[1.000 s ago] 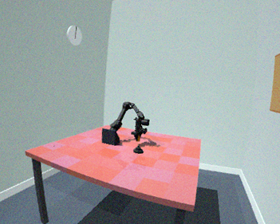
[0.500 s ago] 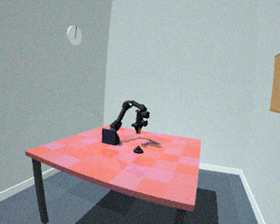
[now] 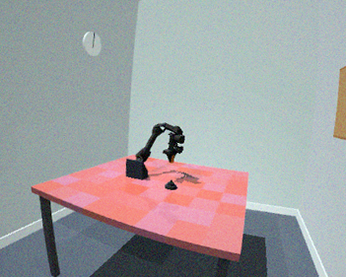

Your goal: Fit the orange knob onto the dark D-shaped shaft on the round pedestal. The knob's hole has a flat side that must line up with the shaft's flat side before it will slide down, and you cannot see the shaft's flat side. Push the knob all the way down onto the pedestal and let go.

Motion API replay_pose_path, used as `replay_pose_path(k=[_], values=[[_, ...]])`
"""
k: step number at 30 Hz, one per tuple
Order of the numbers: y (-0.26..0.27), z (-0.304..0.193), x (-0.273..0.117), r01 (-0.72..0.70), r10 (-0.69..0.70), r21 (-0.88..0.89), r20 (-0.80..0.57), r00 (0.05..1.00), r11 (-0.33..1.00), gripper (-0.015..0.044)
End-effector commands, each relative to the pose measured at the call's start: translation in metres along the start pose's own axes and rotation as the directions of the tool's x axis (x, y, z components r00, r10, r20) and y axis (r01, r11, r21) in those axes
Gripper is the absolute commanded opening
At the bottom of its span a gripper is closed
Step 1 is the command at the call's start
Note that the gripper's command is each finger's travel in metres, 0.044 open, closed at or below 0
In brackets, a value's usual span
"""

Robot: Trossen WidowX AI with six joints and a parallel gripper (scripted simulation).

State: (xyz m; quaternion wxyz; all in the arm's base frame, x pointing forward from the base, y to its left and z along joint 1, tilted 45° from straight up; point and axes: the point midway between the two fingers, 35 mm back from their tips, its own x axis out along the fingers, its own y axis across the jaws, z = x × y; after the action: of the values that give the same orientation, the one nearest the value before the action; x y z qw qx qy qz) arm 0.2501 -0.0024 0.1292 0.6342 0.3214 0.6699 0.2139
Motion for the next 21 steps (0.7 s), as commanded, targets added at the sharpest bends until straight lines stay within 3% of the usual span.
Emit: replay_pose_path(k=[1,21], values=[[-0.009,0.010,-0.003,0.008,-0.007,-0.004,0.014,1.000,1.000,0.0000],[-0.054,0.048,0.006,0.010,-0.010,-0.006,0.016,1.000,1.000,0.0000]])
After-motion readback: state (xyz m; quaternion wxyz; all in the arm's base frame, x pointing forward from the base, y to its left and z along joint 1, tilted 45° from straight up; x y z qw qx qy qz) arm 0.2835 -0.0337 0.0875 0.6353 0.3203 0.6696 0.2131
